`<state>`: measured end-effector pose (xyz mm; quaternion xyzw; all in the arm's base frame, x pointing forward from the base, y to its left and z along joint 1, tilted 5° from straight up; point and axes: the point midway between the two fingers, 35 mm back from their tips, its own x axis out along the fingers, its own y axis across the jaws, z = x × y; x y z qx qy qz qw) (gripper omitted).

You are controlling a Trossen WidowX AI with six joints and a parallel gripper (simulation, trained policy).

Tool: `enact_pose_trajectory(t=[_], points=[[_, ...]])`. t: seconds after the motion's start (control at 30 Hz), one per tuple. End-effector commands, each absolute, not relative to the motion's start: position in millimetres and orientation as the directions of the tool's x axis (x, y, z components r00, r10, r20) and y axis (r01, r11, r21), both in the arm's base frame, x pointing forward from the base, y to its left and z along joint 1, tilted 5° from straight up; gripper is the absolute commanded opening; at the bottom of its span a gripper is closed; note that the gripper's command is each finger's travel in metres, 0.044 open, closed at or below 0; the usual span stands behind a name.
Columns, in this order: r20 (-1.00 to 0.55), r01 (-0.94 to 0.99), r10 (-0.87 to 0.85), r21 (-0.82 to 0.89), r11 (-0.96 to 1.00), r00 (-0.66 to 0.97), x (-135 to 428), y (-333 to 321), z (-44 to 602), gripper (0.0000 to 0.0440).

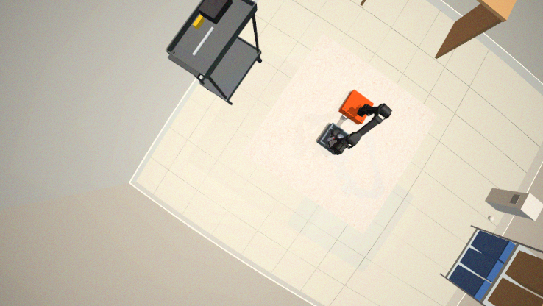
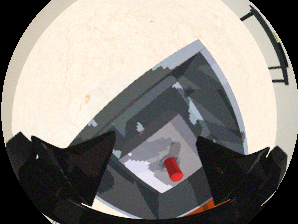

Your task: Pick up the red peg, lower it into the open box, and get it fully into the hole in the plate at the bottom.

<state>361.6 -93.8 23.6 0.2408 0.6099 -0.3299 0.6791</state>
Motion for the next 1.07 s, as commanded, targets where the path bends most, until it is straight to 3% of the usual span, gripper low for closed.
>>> enact_pose_trajectory(t=[0.0, 0.23, 1.03], points=[[-0.99, 0.736, -0.114, -0.013, 0.677, 0.087, 386, -92, 31, 0.044], [-0.982, 0.718, -0.064, 0.083, 0.691, 0.175, 422, -87, 52, 0.044], [-0.981, 0.716, -0.061, 0.09, 0.692, 0.183, 424, -86, 53, 0.044]])
